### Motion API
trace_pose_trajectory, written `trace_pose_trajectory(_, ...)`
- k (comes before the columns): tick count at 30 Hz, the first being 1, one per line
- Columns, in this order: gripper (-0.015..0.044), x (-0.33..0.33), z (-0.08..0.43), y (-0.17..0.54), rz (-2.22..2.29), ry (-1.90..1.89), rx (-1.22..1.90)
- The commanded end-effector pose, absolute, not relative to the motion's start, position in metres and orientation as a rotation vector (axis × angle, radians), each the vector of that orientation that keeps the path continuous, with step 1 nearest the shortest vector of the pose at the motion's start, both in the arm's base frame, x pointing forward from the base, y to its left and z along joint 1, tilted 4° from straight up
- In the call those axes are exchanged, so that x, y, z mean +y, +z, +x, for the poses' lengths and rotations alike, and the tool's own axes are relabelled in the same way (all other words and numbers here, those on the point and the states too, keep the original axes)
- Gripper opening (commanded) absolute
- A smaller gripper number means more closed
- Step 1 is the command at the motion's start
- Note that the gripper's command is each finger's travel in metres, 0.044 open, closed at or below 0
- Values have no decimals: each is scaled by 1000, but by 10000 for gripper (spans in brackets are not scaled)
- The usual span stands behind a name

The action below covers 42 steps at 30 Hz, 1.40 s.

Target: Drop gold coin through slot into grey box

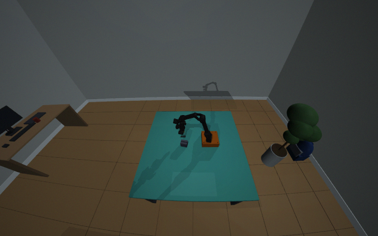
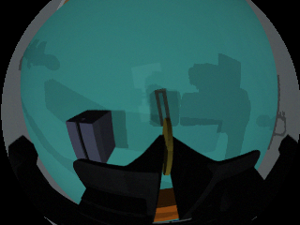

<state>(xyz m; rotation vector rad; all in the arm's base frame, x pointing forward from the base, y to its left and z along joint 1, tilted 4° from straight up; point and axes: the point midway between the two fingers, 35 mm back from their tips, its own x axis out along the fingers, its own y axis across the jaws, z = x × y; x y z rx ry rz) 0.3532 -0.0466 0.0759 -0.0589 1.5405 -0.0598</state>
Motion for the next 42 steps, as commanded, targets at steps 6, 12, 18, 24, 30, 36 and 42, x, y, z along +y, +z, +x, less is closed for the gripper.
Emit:
trace_pose_trajectory(6, 0, -23, 348, 73, -59, -62, 1545)
trace_pose_trajectory(12, 0, -8, 345, 72, -56, -60, 1545)
trace_pose_trajectory(18, 0, 7, 341, 71, -53, -58, 1545)
trace_pose_trajectory(24, 0, 22, 336, 69, -50, -57, 1545)
trace_pose_trajectory(30, 0, 37, 331, 68, -47, -55, 1545)
trace_pose_trajectory(36, 0, 51, 325, 67, -45, -54, 1545)
trace_pose_trajectory(42, 0, 65, 318, 66, -43, -53, 1546)
